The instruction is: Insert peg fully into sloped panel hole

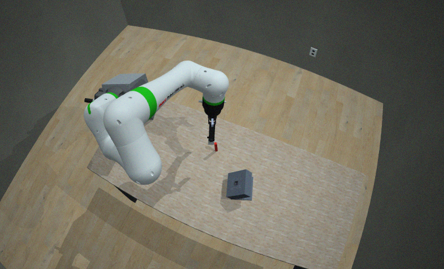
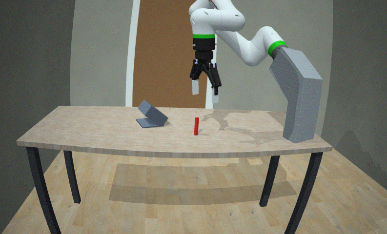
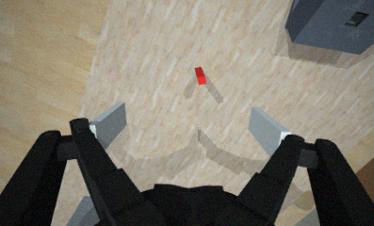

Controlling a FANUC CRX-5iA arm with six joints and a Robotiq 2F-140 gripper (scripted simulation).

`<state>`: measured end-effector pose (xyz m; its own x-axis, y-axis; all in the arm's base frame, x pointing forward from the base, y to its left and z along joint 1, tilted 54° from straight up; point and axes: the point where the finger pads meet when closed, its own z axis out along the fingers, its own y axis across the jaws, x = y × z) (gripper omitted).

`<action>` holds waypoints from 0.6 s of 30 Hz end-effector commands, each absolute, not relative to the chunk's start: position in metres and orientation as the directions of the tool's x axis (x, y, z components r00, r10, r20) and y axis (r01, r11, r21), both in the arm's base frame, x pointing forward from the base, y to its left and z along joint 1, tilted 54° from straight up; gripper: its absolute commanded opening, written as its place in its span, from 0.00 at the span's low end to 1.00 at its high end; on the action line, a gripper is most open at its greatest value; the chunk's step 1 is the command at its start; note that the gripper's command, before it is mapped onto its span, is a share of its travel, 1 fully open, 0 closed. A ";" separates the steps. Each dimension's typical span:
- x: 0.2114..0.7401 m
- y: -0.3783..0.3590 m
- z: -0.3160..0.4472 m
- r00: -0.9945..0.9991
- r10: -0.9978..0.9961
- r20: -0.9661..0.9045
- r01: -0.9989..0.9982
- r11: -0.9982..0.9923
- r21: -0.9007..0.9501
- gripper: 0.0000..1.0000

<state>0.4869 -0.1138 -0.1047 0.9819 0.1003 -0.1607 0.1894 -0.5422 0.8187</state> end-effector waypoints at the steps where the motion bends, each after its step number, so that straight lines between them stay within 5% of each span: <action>1: 0.500 -0.134 -0.106 0.952 0.207 -0.225 0.302 -0.530 0.793 1.00; 18: 0.512 -0.162 -0.115 0.888 0.333 -0.315 0.449 -0.486 0.750 1.00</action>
<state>0.5117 -0.1589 -0.1131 0.8885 0.3329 -0.3158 0.4487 -0.4856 0.7502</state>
